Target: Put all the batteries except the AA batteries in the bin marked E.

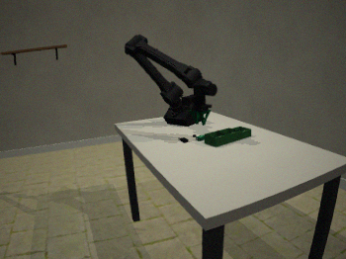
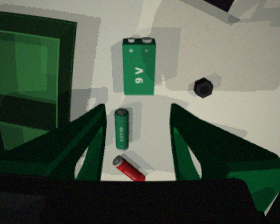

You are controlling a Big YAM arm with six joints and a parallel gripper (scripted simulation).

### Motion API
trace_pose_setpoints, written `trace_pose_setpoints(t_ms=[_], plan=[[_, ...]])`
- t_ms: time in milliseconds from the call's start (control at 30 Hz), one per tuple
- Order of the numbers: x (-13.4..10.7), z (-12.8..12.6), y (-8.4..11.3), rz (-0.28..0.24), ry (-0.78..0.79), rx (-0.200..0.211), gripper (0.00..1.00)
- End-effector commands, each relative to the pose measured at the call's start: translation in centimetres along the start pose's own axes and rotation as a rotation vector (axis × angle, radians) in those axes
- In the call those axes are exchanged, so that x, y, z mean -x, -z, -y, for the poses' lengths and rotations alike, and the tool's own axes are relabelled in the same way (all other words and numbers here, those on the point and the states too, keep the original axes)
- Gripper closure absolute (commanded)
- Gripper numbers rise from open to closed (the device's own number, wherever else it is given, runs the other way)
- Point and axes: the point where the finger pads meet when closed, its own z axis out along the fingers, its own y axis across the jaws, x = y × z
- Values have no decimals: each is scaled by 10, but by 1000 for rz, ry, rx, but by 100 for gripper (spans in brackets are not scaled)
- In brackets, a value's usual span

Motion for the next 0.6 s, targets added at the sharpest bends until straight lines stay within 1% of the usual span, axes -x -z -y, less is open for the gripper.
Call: trace_pose_setpoints(t_ms=[0, 233, 367, 500, 533, 567], plan=[[10, -14, 13, 10, -27, 34, 59], [4, -8, 12, 8, -14, 30, 59], [-2, -2, 8, 5, -1, 18, 59], [-3, -1, 8, 5, -2, 19, 59], [0, 0, -6, 5, -3, -1, 59], [0, 1, -10, 4, -3, -1, 59]])
